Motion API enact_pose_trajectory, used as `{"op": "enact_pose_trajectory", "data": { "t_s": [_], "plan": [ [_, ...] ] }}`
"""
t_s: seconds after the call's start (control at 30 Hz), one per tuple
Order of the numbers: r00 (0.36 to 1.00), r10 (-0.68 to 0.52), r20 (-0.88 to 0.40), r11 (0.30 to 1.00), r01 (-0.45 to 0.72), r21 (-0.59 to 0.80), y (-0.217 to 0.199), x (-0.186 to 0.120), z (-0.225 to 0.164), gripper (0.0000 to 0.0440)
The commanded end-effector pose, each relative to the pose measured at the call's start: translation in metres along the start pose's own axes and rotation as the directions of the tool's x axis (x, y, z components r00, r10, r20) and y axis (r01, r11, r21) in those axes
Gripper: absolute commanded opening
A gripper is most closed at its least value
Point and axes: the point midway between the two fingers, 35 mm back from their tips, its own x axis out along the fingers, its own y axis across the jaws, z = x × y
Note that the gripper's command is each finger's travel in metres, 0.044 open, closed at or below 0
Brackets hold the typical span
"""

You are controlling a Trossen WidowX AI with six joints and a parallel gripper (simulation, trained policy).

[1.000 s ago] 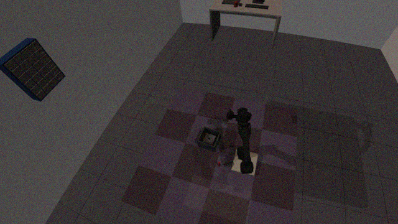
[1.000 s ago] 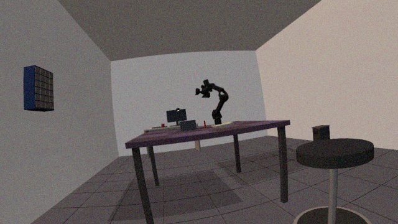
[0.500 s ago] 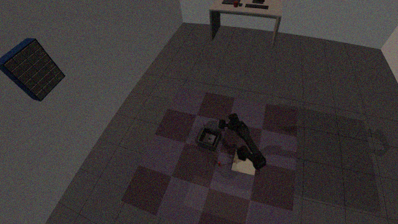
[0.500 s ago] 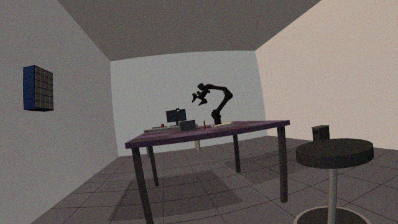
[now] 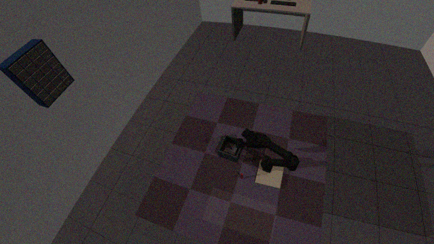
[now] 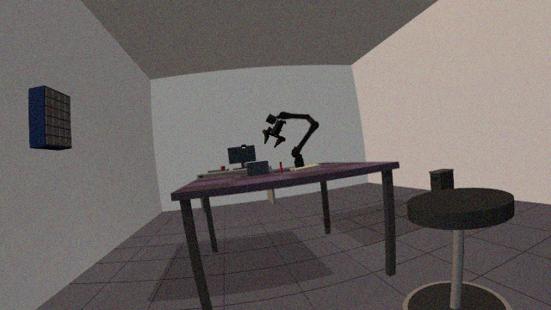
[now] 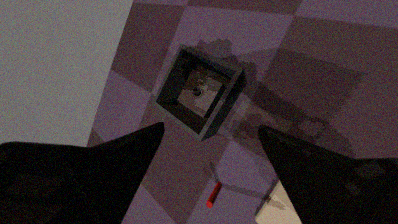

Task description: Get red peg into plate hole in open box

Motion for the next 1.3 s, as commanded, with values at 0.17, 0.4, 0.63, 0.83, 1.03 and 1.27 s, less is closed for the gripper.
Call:
{"op": "enact_pose_trajectory", "data": {
  "t_s": [0.17, 0.4, 0.63, 0.83, 1.03, 1.27],
  "plan": [
    [0.982, -0.101, -0.160, 0.995, 0.098, -0.025, 0.003, 0.015, -0.050, 0.0440],
    [0.952, -0.186, -0.242, 0.983, 0.180, -0.045, 0.002, 0.026, -0.087, 0.0440],
    [0.922, -0.252, -0.295, 0.968, 0.246, -0.057, -0.002, 0.040, -0.123, 0.0440],
    [0.904, -0.273, -0.329, 0.962, 0.264, -0.073, -0.004, 0.055, -0.152, 0.0440],
    [0.898, -0.258, -0.355, 0.966, 0.243, -0.087, -0.007, 0.075, -0.178, 0.0440],
    [0.898, -0.222, -0.380, 0.975, 0.208, -0.077, -0.012, 0.101, -0.201, 0.0437]
  ]
}}
